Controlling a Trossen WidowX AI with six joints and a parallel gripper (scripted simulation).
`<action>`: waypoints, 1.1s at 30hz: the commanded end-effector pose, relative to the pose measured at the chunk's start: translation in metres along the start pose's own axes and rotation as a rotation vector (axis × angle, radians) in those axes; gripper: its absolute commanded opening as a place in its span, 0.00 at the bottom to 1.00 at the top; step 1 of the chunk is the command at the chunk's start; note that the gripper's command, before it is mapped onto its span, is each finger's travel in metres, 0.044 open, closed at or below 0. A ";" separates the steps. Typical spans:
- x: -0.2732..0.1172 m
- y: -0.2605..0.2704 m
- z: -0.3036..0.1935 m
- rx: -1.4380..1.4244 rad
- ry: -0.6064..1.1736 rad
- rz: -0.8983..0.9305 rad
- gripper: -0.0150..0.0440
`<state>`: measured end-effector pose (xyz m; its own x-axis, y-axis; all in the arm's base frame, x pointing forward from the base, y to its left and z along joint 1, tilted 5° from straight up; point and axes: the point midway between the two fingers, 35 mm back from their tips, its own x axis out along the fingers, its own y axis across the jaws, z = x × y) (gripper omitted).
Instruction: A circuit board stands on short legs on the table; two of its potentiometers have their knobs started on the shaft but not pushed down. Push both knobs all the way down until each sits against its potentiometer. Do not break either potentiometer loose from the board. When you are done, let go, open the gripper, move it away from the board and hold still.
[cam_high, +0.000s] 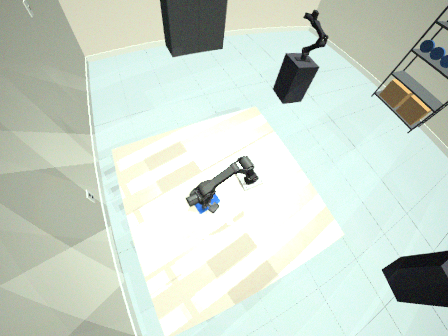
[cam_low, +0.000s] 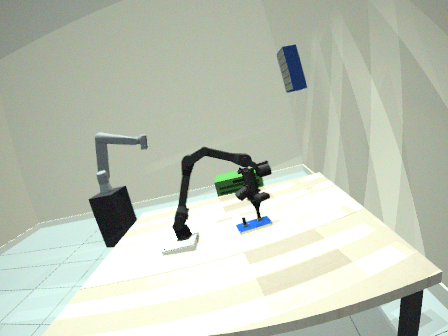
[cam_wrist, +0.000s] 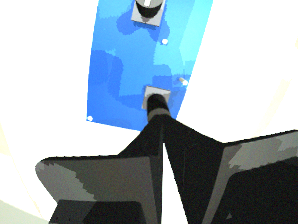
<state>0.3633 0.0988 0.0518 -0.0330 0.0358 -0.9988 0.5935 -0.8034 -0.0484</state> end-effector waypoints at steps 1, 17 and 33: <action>0.003 0.001 -0.002 0.003 -0.014 -0.002 0.25; -0.020 0.001 -0.001 0.003 -0.014 -0.002 0.25; -0.041 -0.019 0.076 0.003 -0.024 -0.007 0.97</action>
<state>0.3245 0.0820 0.0793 -0.0692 0.0273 -0.9972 0.5893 -0.8054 -0.0629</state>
